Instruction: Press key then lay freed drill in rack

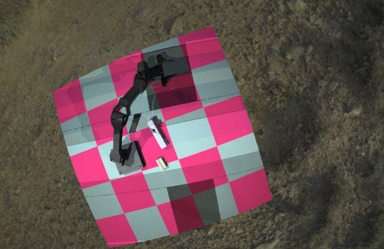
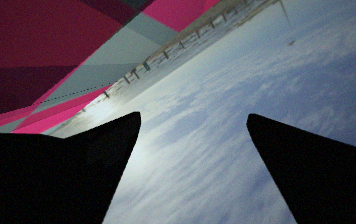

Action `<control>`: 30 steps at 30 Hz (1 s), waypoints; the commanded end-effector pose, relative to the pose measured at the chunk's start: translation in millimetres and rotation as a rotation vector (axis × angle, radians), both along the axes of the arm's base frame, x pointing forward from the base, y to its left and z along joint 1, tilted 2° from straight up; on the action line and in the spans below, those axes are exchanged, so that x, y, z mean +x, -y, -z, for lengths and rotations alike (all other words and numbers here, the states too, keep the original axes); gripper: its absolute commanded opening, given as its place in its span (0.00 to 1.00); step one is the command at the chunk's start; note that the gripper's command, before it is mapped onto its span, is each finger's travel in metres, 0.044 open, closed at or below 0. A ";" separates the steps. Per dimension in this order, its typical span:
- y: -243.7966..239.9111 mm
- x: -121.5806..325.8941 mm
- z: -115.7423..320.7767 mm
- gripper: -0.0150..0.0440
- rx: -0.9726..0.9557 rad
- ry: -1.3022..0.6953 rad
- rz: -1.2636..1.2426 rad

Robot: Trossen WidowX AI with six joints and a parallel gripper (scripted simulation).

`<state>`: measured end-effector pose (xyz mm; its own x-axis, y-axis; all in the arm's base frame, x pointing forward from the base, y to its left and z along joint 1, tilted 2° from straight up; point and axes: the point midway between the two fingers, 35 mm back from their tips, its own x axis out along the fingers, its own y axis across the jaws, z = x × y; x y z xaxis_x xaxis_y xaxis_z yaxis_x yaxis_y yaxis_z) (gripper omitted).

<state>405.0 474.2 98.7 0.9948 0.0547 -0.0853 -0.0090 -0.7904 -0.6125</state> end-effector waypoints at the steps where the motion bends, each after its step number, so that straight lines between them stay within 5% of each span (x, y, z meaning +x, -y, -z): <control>1: 0.0 0.0 0.0 0.89 0.000 0.000 0.000; 9: 1.0 1.1 -0.6 0.53 0.007 -0.005 -0.001; 15: 43.3 27.5 -13.1 0.26 0.255 -0.201 0.005; 30: 165.8 14.3 -16.0 0.25 0.811 -0.669 0.341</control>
<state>438.8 370.4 116.6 0.8709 0.0932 -0.4825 -0.4254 -0.3484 -0.8353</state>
